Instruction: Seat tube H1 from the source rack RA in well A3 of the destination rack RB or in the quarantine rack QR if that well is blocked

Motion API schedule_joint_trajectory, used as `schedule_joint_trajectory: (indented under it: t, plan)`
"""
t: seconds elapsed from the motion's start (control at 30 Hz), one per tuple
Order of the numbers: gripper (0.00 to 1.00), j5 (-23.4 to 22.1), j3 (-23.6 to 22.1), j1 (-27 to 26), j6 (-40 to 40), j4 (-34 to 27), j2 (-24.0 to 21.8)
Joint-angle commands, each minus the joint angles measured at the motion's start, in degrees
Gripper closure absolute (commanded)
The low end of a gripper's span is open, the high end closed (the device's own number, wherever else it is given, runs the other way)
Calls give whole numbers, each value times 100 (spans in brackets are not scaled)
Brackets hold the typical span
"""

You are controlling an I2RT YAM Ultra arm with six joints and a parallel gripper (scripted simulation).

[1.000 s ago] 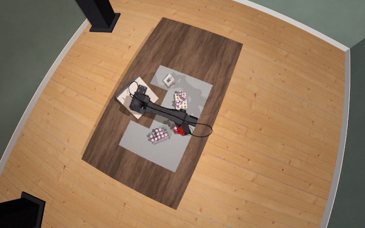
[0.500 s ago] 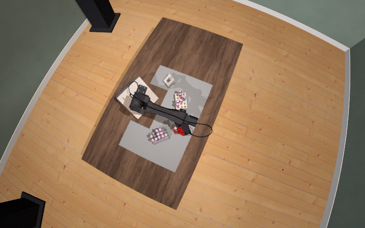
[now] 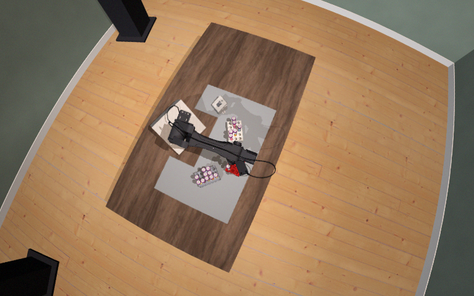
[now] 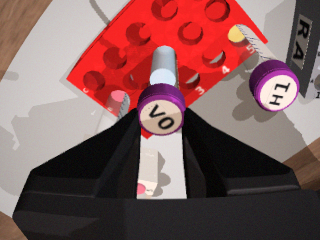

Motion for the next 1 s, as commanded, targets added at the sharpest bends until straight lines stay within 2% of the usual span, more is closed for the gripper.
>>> schedule_joint_trajectory:
  t: [0.0,0.97]
  plan:
    - [100,6,27,12,-23,40,-28]
    - [100,112,523,177,113,-561,-263]
